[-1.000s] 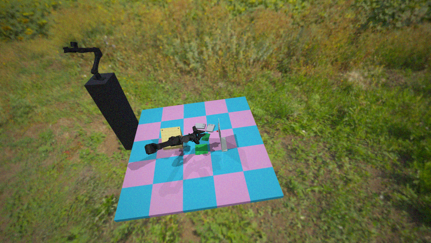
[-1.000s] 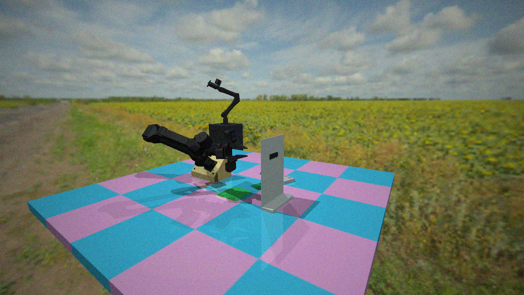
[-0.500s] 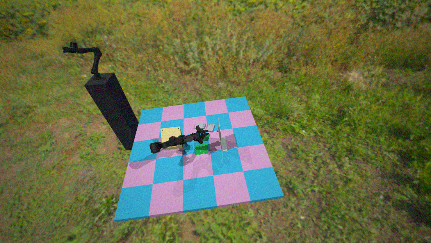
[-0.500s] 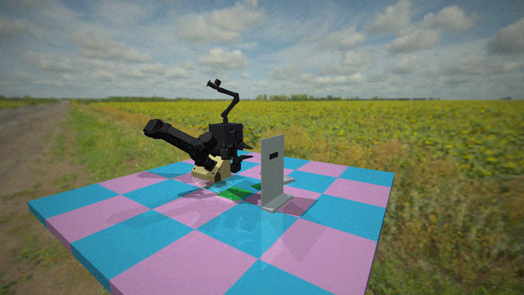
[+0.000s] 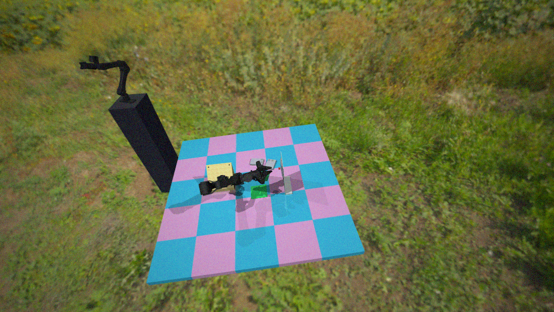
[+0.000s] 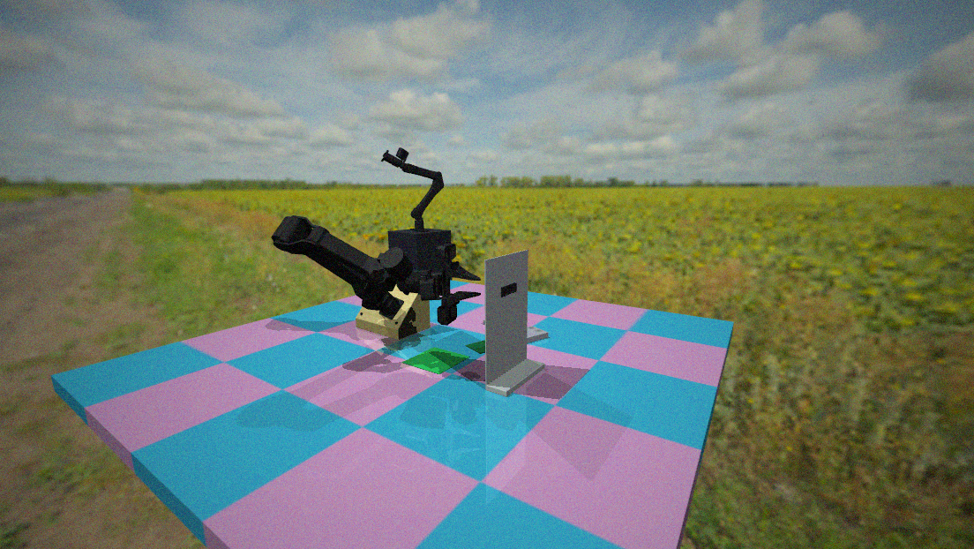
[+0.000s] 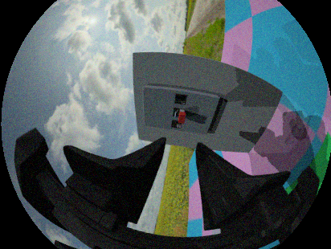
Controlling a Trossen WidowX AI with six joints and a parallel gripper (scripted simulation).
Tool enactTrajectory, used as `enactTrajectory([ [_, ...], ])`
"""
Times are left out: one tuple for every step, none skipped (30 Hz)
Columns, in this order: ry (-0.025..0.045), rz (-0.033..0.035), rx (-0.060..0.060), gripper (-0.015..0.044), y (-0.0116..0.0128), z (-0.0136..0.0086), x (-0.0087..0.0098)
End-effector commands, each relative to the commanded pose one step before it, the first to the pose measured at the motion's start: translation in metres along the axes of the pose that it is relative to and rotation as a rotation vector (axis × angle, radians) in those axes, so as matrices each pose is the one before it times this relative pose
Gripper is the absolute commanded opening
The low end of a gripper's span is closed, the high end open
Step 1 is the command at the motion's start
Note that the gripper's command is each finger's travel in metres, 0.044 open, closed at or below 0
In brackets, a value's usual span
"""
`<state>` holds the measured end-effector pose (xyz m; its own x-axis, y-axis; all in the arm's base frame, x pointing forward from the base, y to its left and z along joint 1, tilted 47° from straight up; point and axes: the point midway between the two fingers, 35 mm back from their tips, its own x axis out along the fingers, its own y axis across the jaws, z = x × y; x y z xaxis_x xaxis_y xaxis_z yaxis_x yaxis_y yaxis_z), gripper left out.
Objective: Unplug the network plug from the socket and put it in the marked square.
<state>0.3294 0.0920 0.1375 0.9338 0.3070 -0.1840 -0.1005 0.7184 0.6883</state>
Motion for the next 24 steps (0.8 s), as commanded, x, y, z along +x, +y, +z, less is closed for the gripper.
enactTrajectory([
  [-0.0024,0.00739,-0.002,0.0156,0.00231,0.00307,0.0055],
  [-0.00006,0.00005,0.0,0.0156,0.00012,0.00042,0.00121],
  [-0.00006,0.00005,0.0,0.0156,0.00011,0.00042,0.00122],
  [-0.00006,0.00005,0.0,0.0156,0.0001,0.00042,0.00122],
  [0.00013,-0.00017,-0.0007,0.0156,0.00004,0.00038,0.00122],
  [0.00013,-0.00017,-0.0007,0.0156,0.00004,0.00038,0.00123],
  [0.00013,-0.00017,-0.0007,0.0156,0.00003,0.00037,0.00123],
  [0.00013,-0.00017,-0.0007,0.0156,0.00002,0.00037,0.00124],
  [0.00013,-0.00017,-0.0007,0.0156,0.00002,0.00036,0.00124],
  [0.00013,-0.00017,-0.0007,0.0156,0.00001,0.00036,0.00124],
  [0.00013,-0.00017,-0.0007,0.0156,0.0,0.00036,0.00124],
  [0.00007,-0.0001,-0.0005,0.0156,0.00001,0.00036,0.00125],
  [0.00006,-0.00009,-0.0005,0.0156,0.00001,0.00036,0.00125],
  [0.00006,-0.00009,-0.0005,0.0156,0.0,0.00035,0.00125],
  [0.00006,-0.00009,-0.0005,0.0156,-0.00001,0.00035,0.00125],
  [0.00006,-0.00009,-0.0005,0.0156,-0.00001,0.00034,0.00126],
  [0.00006,-0.00009,-0.0005,0.0156,-0.00002,0.00034,0.00126],
  [0.00004,-0.00006,-0.0004,0.0156,-0.00002,0.00034,0.00126],
  [-0.00002,0.0,-0.0002,0.0156,-0.00001,0.00034,0.00126],
  [-0.00006,0.00006,0.0,0.0156,-0.00001,0.00034,0.00127],
  [-0.00007,0.00006,0.0,0.0156,-0.00001,0.00034,0.00127],
  [-0.00007,0.00006,0.0,0.0156,-0.00002,0.00033,0.00127],
  [-0.00007,0.00006,0.0,0.0156,-0.00002,0.00033,0.00127],
  [-0.00007,0.00006,0.0,0.0156,-0.00003,0.00032,0.00127],
])
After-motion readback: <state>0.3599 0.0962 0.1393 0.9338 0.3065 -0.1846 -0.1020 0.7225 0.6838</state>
